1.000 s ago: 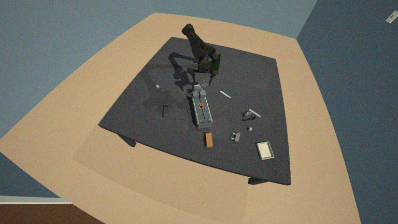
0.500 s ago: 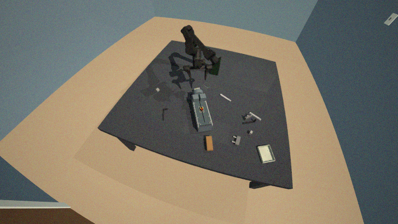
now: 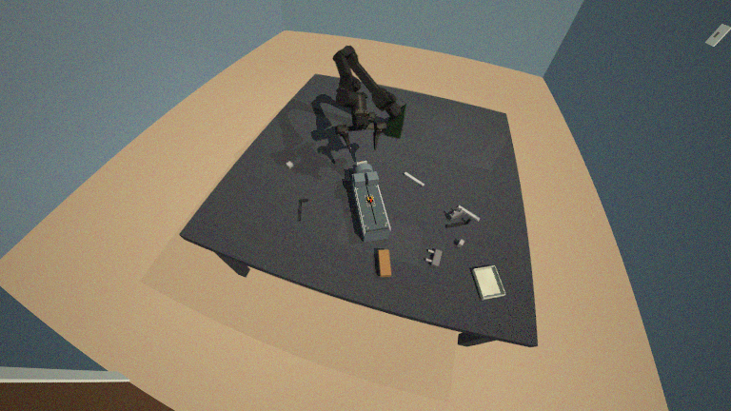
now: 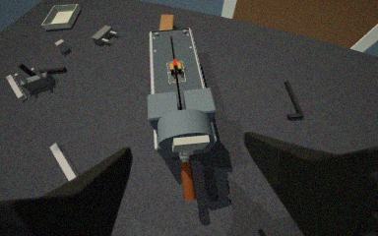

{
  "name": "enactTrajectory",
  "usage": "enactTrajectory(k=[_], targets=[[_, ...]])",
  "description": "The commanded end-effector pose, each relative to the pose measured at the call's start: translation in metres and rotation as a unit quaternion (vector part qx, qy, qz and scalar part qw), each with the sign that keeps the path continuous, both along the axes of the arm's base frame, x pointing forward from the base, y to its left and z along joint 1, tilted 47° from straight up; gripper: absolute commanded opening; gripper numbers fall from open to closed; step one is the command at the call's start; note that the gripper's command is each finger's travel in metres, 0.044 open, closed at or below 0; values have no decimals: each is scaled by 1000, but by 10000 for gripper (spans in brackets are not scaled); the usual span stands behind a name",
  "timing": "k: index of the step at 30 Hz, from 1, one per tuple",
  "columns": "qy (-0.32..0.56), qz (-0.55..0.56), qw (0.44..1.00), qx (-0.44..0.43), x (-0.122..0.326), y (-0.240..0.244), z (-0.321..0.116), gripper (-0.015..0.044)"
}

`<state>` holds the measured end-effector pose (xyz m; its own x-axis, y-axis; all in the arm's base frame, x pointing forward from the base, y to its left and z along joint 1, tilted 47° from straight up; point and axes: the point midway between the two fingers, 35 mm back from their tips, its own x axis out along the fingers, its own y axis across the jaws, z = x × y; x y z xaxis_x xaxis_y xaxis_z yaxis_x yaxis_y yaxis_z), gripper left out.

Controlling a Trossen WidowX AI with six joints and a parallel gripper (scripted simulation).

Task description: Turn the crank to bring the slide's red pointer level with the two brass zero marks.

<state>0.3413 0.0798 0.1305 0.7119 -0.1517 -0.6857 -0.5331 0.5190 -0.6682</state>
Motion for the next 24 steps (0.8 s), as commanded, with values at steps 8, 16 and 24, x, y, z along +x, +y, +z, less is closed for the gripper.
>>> enactTrajectory(k=[8,16,24], targets=[[5,2,1000,-3,7,-39,-40,440],[3,2,1000,-5,7,-53,-51,440],[5,1,1000,-6,10,-61,-60,440]])
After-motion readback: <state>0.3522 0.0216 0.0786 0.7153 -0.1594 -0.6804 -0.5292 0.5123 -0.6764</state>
